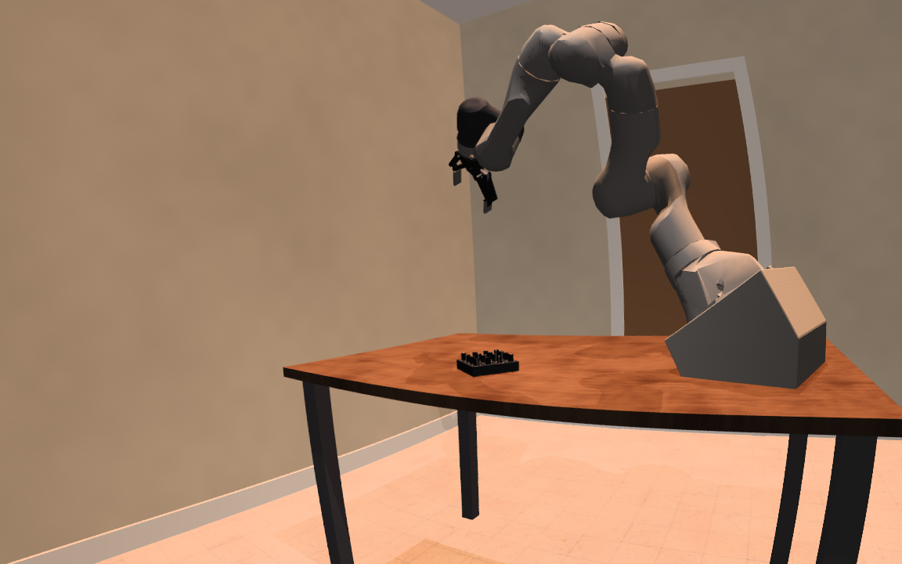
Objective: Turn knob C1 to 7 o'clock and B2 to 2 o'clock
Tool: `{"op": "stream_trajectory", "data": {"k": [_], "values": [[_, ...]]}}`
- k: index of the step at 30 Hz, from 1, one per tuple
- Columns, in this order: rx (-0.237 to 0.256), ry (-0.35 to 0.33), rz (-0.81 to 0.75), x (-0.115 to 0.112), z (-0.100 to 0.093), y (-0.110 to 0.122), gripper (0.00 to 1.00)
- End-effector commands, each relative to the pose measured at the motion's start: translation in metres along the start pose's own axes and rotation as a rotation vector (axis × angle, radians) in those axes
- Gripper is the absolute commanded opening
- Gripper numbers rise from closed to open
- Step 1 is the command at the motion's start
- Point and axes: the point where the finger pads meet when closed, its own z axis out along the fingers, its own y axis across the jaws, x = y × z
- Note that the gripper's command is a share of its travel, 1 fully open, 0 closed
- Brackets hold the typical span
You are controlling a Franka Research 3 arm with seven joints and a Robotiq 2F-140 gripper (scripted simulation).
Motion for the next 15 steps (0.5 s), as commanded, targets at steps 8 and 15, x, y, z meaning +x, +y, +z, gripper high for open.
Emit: {"op": "stream_trajectory", "data": {"k": [8,15], "values": [[-0.029,-0.043,-0.105,-0.006,-0.002,0.013,1.00],[-0.029,-0.043,-0.105,-0.006,-0.002,0.013,1.00]]}}
